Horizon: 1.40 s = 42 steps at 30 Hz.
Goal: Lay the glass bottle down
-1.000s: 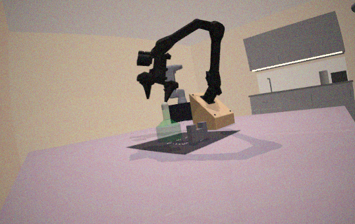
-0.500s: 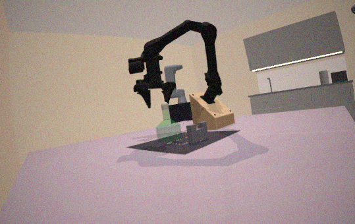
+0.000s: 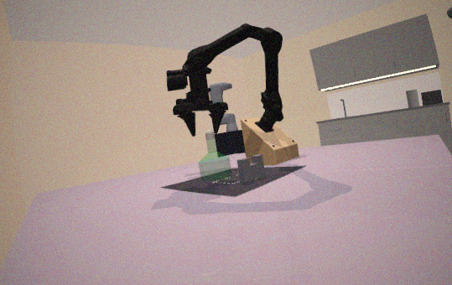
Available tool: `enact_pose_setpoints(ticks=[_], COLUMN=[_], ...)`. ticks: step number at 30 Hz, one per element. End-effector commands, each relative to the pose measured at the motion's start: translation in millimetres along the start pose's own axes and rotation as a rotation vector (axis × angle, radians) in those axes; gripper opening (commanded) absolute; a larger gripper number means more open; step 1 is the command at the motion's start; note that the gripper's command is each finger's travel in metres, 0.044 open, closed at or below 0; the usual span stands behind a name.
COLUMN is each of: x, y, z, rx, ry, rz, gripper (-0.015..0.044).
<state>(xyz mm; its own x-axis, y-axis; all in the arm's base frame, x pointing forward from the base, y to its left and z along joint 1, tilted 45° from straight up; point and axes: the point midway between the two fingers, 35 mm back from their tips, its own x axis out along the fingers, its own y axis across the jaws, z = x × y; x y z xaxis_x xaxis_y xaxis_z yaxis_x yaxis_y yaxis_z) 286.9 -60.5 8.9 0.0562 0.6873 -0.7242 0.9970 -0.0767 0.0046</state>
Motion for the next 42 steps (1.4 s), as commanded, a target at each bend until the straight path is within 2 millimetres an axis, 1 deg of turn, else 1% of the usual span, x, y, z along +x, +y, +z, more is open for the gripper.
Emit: enact_pose_setpoints(ticks=[1, 9, 21, 23, 42], x=[1, 1, 1, 1, 1], y=[-3, -3, -3, -3, -3], z=[-8, -18, -18, -18, -18], rx=[0.008, 0.008, 0.008, 0.008, 0.008], ry=[0.007, 0.008, 0.008, 0.008, 0.008], rz=[-0.004, -0.004, -0.004, -0.004, -0.004], gripper=[0.0440, 0.0440, 0.0125, 0.0112, 0.0112])
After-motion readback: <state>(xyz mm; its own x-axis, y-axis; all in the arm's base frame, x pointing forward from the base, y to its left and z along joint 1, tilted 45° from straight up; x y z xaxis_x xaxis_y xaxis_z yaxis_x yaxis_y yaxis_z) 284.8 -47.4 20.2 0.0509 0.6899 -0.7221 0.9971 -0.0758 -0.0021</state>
